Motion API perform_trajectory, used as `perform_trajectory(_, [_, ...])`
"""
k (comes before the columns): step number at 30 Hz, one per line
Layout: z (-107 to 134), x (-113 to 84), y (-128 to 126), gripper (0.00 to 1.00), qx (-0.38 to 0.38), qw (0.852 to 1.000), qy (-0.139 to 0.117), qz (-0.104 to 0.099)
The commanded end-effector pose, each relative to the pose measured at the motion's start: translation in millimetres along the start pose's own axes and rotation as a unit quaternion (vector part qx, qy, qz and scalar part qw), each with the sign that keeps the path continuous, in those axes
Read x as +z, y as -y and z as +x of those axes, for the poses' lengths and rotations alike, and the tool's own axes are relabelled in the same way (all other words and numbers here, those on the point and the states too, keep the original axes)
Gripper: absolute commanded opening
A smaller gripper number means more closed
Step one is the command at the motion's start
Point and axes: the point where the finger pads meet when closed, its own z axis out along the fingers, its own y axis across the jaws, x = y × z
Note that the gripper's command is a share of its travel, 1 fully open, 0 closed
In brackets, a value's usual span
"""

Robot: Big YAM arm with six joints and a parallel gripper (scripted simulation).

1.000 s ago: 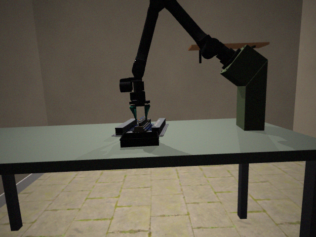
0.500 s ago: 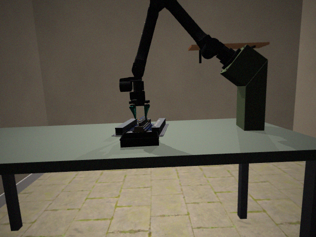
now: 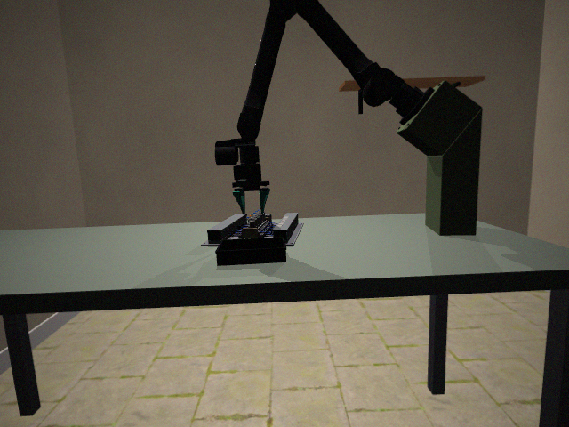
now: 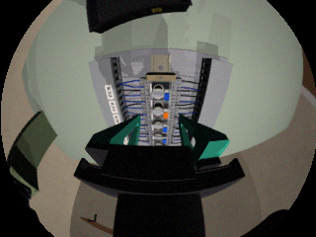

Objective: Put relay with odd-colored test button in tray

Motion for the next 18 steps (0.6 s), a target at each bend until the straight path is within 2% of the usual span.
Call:
perform_trajectory(1, [-1.7, -9.6, 19.0, 0.59, 0.002, 1.000, 0.005, 0.022])
perform_trajectory(18, [-5.4, -7.1, 17.3, 0.59, 0.001, 1.000, 0.006, 0.016])
